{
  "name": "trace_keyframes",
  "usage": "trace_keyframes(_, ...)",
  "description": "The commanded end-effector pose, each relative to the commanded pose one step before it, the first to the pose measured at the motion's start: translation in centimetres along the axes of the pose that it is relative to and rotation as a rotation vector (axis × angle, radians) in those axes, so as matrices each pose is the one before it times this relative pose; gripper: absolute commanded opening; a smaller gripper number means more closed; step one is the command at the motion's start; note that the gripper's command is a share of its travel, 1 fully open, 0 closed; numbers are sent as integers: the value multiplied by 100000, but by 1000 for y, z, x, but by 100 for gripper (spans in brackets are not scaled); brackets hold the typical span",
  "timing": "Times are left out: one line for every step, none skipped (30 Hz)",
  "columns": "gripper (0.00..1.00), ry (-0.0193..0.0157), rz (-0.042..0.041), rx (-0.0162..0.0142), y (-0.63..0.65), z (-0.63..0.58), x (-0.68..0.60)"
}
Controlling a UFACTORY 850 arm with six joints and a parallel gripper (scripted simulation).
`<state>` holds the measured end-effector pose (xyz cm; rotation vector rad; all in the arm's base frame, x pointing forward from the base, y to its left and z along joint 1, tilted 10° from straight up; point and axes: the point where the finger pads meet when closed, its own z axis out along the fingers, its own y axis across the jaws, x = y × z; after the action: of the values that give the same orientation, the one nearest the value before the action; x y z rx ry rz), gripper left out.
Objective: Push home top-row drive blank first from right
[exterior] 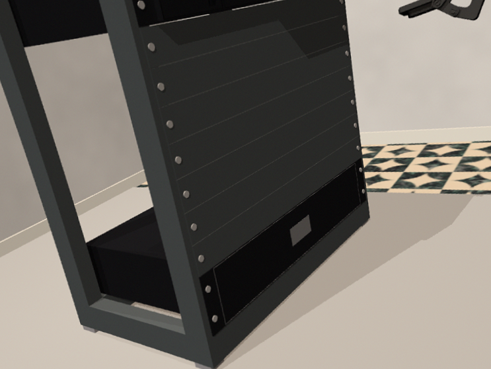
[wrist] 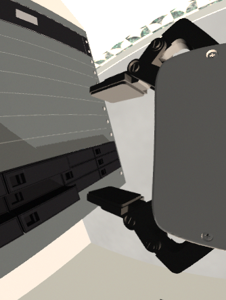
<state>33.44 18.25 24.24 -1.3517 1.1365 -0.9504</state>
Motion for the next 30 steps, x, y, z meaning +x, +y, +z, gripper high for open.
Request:
trace_keyframes(100, 2526, -3303, 4204, -1020, -35, 846)
trace_keyframes(100, 0, 0, 0, 0, 0, 0)
trace_keyframes(100, 892, -1188, 1253, -310, -23, 285)
trace_keyframes(100, 860, -1149, 1189, -293, -21, 275)
trace_keyframes(100, 827, -1109, 1126, -277, -20, 264)
trace_keyframes(100, 794, -1067, 1065, -262, -19, 253)
trace_keyframes(100, 759, -1024, 1006, -247, -17, 241)
trace_keyframes(100, 724, -980, 947, -232, -16, 230)
trace_keyframes(100, 689, -935, 891, -218, -15, 218)
trace_keyframes(100, 653, -889, 836, -204, -14, 207)
trace_keyframes(100, 617, -843, 782, -191, -13, 195)
trace_keyframes(100, 581, -796, 730, -178, -12, 184)
trace_keyframes(100, 546, -749, 679, -165, -11, 173)
trace_keyframes(100, 510, -702, 630, -153, -10, 161)
trace_keyframes(100, 475, -656, 582, -141, -9, 150)
trace_keyframes(100, 441, -609, 536, -130, -8, 139)
trace_keyframes(100, 407, -564, 492, -119, -7, 128)
trace_keyframes(100, 0, 0, 0, 0, 0, 0)
trace_keyframes(100, 0, 0, 0, 0, 0, 0)
trace_keyframes(100, 373, -519, 449, -108, -7, 118)
trace_keyframes(100, 341, -475, 408, -98, -6, 108)
trace_keyframes(100, 309, -431, 369, -89, -5, 98)
trace_keyframes(100, 279, -389, 331, -80, -5, 88)
trace_keyframes(100, 250, -349, 295, -71, -4, 79)
trace_keyframes(100, 221, -310, 261, -63, -4, 70)
trace_keyframes(100, 194, -272, 228, -55, -3, 61)
trace_keyframes(100, 169, -237, 198, -47, -3, 53)
trace_keyframes(100, 145, -203, 169, -41, -2, 46)
trace_keyframes(100, 122, -172, 143, -34, -2, 38)
trace_keyframes(100, 101, -142, 118, -28, -2, 32)
